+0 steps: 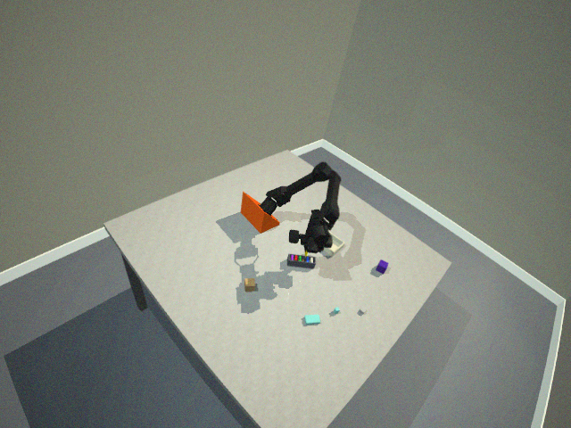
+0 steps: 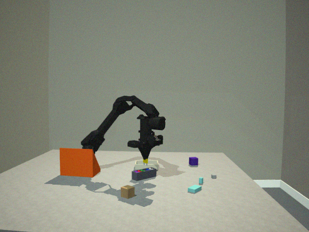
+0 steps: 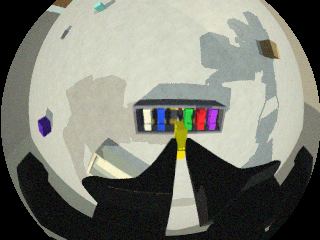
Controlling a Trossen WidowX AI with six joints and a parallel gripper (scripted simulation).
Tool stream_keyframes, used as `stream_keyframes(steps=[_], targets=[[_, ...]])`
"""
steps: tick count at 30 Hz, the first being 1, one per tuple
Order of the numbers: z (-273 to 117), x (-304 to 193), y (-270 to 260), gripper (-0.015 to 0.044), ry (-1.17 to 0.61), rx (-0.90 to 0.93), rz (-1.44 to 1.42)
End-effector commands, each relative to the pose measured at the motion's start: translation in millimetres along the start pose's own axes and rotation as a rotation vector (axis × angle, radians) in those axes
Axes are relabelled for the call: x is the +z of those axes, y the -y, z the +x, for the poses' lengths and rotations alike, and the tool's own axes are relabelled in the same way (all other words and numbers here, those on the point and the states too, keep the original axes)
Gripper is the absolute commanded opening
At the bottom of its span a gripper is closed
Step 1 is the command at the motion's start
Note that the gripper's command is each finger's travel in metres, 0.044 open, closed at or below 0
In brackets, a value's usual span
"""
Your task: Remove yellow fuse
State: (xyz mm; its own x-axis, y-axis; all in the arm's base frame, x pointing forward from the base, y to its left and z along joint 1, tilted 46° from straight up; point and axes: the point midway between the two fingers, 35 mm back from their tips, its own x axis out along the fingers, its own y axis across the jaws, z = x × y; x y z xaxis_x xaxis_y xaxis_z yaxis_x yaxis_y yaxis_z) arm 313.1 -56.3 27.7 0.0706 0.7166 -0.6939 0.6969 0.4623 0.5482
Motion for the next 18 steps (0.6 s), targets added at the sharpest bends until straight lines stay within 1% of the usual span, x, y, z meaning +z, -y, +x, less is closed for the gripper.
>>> stream_keyframes(steps=[1,8,18], targets=[[-3,0,-2,0.0,0.004,-0.003,-0.009],[-4,-26,-40,0.0,0.013,-0.013,-0.006],[-4,-78,-92,0.0,0.017,-0.013,-0.006]])
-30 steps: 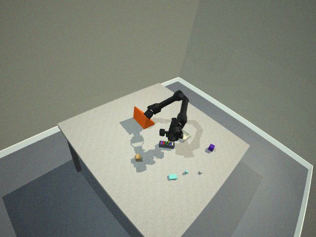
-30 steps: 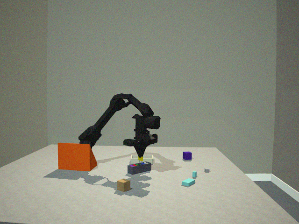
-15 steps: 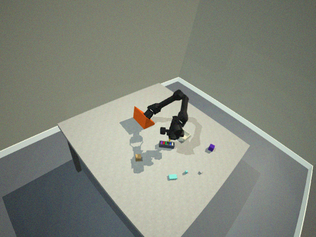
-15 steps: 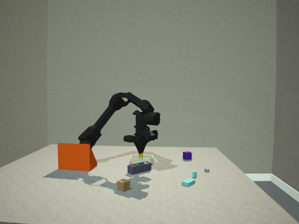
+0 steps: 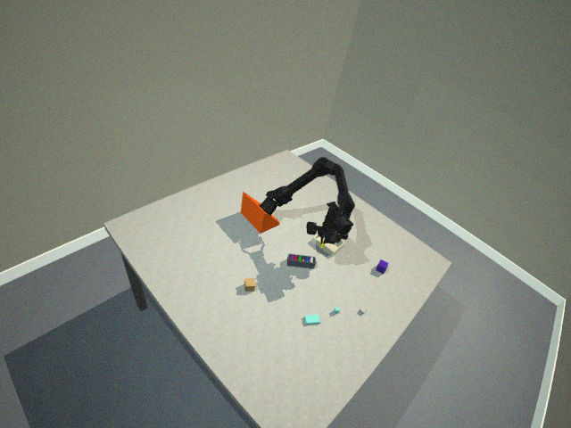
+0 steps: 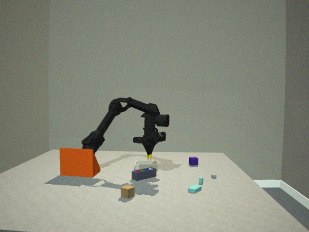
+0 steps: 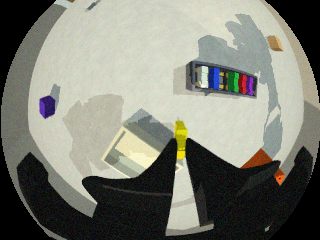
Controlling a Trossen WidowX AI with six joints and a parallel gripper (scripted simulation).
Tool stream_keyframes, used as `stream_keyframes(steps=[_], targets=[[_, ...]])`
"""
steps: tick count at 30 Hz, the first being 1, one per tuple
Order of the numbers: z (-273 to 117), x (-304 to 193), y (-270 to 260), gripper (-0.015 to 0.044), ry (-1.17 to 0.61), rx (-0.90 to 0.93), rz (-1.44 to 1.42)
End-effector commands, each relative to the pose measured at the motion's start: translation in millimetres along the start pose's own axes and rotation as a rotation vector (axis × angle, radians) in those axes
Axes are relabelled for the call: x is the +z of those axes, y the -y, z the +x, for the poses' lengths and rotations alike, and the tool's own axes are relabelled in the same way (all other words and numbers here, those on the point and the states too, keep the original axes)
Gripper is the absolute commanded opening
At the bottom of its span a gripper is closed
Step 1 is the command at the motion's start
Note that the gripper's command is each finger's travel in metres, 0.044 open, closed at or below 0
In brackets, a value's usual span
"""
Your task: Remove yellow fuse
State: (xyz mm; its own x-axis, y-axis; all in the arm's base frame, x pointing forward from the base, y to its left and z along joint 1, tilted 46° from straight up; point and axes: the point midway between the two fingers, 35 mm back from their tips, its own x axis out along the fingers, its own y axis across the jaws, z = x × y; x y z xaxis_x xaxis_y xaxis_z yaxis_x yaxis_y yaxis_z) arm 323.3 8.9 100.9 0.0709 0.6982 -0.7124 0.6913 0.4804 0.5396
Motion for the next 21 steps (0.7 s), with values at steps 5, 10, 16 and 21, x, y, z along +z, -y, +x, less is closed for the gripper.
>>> stream_keyframes(steps=[5,10,16,21], targets=[[-2,-48,-36,0.0,-0.006,0.01,0.003],[-2,-81,-54,0.0,-0.016,0.018,0.002],[-3,-91,-59,0.0,-0.02,0.021,0.001],[3,-91,-59,0.0,-0.02,0.021,0.001]])
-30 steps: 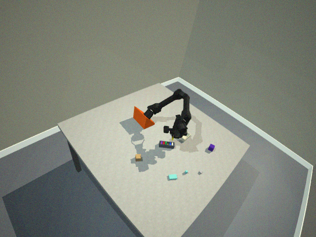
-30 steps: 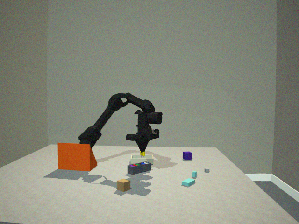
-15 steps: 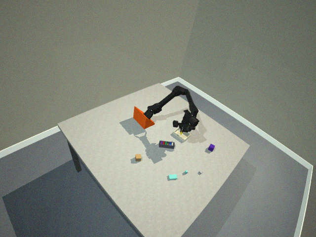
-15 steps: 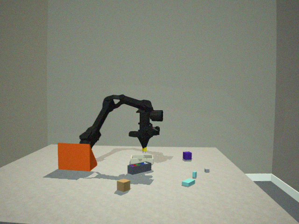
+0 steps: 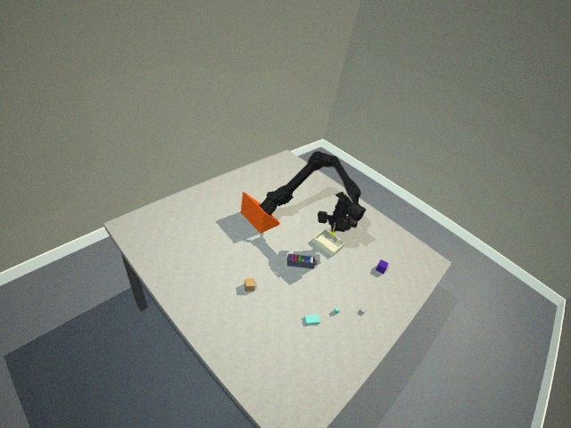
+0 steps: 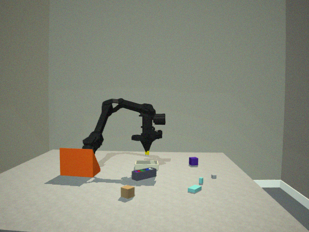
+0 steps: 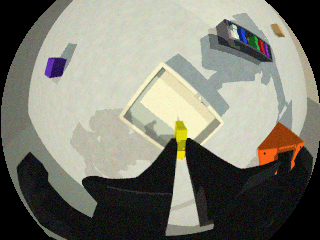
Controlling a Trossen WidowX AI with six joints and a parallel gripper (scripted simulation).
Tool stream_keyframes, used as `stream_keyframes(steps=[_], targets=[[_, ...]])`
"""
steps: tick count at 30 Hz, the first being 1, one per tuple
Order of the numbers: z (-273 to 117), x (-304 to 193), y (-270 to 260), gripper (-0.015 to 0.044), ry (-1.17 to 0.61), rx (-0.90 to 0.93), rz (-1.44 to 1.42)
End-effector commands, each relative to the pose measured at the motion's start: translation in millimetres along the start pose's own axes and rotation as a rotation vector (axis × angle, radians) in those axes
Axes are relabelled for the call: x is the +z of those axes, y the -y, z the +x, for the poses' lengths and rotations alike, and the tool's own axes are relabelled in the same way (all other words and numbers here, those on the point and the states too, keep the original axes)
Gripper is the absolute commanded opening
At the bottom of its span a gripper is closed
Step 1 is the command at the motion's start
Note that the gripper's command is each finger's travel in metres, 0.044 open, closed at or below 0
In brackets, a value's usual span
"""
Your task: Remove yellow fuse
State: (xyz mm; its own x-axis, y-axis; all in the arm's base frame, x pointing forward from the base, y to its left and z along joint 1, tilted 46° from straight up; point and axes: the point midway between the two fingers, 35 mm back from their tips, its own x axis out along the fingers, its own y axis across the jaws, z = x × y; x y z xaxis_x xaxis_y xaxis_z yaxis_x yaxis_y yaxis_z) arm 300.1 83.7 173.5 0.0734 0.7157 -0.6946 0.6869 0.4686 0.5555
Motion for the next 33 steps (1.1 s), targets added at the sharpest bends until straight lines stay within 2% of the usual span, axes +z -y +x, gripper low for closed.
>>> stream_keyframes(steps=[1,24,33], targets=[[6,-2,0,0.0,-0.004,0.001,0.005],[38,-3,0,0.0,-0.005,0.003,0.005],[35,-3,-2,0.0236,-0.004,0.004,-0.003]])
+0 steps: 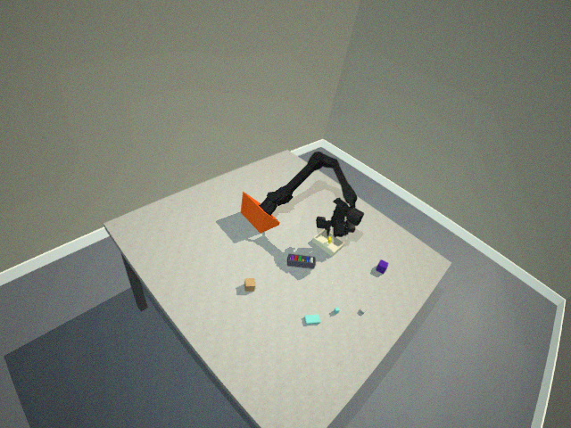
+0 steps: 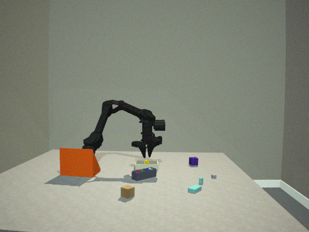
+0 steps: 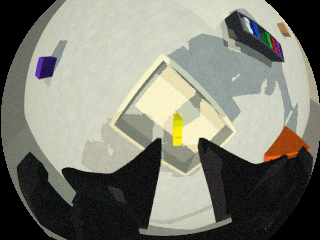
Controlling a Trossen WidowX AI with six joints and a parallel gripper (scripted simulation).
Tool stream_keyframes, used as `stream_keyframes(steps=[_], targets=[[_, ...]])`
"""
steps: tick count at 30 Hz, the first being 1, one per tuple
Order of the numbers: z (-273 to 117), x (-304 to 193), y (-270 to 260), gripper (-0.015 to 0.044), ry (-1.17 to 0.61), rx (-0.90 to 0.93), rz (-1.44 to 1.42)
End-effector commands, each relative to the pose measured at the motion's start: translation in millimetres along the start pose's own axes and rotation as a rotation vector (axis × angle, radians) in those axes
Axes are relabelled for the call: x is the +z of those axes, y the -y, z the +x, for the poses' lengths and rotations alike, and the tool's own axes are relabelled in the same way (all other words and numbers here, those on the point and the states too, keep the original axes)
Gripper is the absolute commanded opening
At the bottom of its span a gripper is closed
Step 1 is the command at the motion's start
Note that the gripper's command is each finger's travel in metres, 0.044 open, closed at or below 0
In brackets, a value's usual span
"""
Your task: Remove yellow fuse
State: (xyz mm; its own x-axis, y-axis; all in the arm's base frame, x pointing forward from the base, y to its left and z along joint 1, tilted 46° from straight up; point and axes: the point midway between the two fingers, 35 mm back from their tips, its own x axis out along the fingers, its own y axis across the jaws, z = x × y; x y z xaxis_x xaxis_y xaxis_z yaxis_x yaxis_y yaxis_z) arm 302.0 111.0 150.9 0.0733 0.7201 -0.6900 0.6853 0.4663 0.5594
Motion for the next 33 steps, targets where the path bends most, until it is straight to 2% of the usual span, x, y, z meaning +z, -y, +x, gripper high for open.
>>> stream_keyframes(steps=[1,4,9,33], targets=[[0,0,0,0.0263,0.0,0.0,-0.001],[-2,0,0,0.033,0.0,-0.001,-0.001],[-37,0,1,0.033,0.0,-0.003,0.007],[-35,0,3,0.033,0.001,-0.007,0.014]])
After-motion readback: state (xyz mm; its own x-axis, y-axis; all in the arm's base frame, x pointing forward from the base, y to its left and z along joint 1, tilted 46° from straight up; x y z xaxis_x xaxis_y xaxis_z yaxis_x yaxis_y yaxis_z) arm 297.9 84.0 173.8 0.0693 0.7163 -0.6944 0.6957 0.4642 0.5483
